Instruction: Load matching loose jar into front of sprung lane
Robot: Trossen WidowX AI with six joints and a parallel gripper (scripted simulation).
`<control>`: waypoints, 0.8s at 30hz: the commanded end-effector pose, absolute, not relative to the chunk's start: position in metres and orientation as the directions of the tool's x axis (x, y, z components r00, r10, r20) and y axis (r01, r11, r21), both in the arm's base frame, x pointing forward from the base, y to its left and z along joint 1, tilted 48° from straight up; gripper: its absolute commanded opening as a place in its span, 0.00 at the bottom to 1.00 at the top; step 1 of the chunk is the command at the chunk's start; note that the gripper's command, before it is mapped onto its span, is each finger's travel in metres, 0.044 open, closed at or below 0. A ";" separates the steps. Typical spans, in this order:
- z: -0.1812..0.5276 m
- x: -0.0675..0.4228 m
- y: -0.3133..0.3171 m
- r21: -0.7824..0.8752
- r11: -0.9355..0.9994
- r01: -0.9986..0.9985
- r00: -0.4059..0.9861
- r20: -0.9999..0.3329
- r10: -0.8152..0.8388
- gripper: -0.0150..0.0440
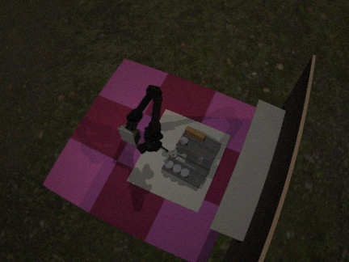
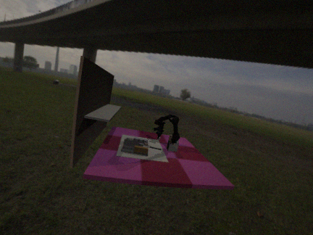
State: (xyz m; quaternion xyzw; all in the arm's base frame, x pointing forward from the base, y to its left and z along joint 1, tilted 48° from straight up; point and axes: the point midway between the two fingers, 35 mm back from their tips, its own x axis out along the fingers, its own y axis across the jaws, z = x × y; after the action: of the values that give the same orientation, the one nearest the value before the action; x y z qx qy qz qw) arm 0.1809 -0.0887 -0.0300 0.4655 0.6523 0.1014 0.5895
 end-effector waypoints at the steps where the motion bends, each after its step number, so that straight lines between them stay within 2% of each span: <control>1: -0.023 0.180 -0.094 0.681 0.555 0.477 0.126 -0.678 0.724 0.25; 24: -0.024 0.285 -0.048 0.732 0.648 0.210 0.131 -0.678 0.723 0.25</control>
State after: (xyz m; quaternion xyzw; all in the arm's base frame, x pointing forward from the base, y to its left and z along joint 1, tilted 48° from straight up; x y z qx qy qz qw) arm 0.2723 -0.0563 -0.0228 0.3766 0.6327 0.1831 0.6514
